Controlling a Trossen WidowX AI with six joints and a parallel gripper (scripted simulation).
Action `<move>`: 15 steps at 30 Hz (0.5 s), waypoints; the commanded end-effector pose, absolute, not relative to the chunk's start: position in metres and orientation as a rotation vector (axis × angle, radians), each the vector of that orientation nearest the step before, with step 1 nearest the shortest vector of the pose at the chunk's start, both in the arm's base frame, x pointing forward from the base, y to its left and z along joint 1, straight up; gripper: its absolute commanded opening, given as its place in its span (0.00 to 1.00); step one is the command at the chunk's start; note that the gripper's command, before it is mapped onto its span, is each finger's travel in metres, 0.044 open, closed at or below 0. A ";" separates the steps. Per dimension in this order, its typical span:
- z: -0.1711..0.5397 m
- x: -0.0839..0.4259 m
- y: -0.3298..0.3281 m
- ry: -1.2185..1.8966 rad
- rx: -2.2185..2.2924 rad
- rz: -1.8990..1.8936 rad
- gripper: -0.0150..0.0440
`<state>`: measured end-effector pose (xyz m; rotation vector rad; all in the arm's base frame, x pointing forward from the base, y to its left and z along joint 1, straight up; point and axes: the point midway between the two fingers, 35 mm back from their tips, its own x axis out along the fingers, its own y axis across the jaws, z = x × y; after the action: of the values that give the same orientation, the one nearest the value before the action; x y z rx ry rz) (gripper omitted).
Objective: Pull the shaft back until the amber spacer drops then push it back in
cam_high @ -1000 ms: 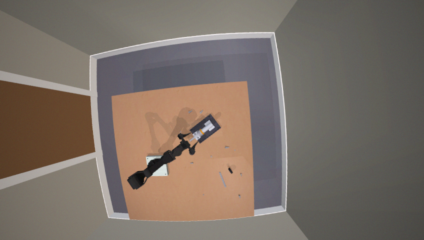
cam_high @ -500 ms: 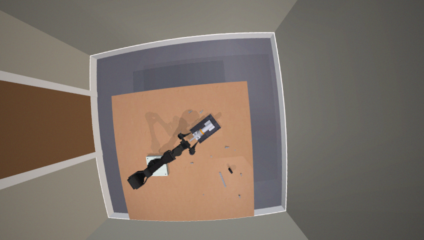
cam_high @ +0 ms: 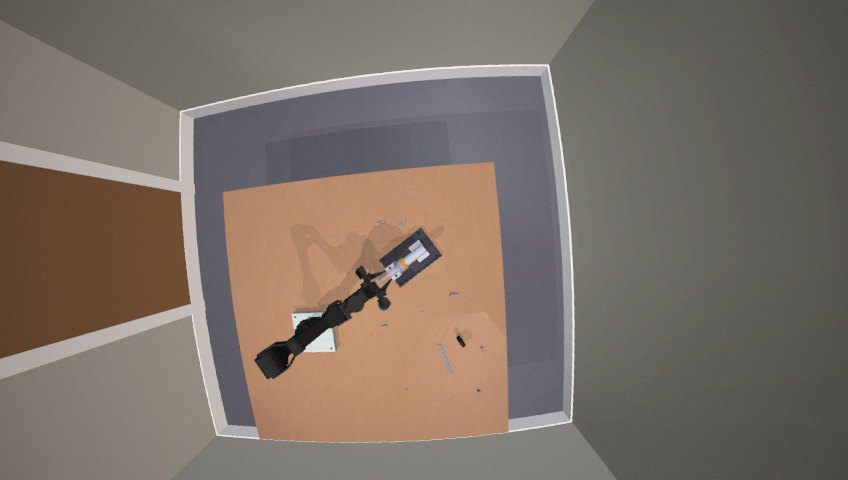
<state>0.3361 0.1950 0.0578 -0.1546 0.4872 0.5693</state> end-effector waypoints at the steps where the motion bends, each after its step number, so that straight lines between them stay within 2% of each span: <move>1: 0.058 0.336 0.195 0.487 -0.155 0.570 0.38; 3: 0.058 0.336 0.195 0.487 -0.155 0.570 0.29; 6: 0.058 0.336 0.195 0.487 -0.155 0.570 0.25; 15: 0.058 0.332 0.193 0.486 -0.151 0.566 0.25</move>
<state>0.3350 0.1938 0.0580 -0.1554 0.4839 0.5650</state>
